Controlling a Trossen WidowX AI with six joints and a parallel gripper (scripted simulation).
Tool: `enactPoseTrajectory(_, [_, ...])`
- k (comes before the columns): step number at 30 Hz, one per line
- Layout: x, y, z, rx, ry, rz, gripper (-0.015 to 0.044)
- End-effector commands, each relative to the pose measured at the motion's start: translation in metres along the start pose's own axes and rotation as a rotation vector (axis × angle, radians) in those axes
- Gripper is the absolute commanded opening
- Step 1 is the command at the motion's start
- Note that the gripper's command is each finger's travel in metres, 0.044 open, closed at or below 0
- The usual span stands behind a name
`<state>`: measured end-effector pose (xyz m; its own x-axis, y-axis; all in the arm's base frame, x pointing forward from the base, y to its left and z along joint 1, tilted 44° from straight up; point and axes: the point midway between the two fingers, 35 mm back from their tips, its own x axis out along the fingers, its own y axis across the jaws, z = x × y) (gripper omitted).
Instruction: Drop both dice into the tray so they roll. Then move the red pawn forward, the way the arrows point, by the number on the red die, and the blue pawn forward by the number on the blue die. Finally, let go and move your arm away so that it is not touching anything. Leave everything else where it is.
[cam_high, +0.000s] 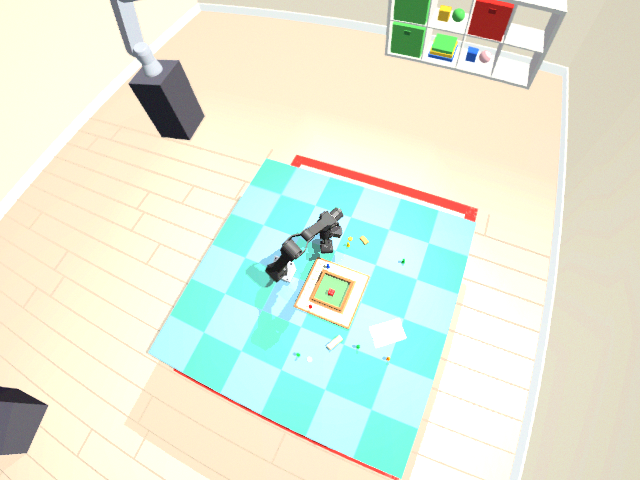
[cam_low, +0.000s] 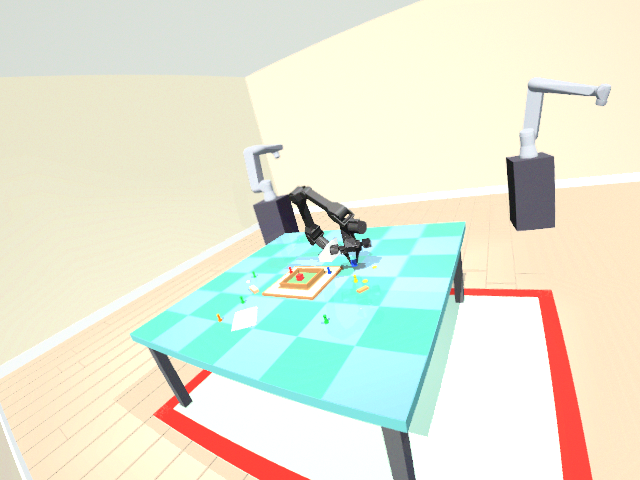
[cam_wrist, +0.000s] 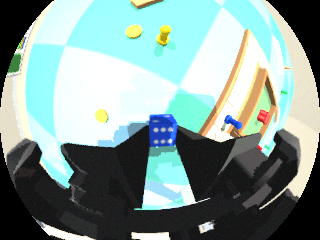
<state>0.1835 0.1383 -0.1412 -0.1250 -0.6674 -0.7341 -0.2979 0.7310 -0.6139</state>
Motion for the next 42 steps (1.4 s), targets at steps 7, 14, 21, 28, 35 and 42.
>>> enactPoseTrajectory(7, [-0.06,0.001,0.004,0.006,-0.004,0.01,0.0])
enactPoseTrajectory(14, [-0.093,-0.001,0.001,0.005,-0.003,0.009,0.0])
enactPoseTrajectory(21, [-0.093,-0.02,0.013,-0.101,-0.009,0.019,0.0])
enactPoseTrajectory(28, [-0.091,-0.05,0.029,-0.259,-0.019,0.034,0.0])
enactPoseTrajectory(35, [-0.086,-0.081,0.043,-0.41,-0.032,0.049,0.0])
enactPoseTrajectory(42, [-0.08,-0.114,0.053,-0.56,-0.042,0.053,0.0])
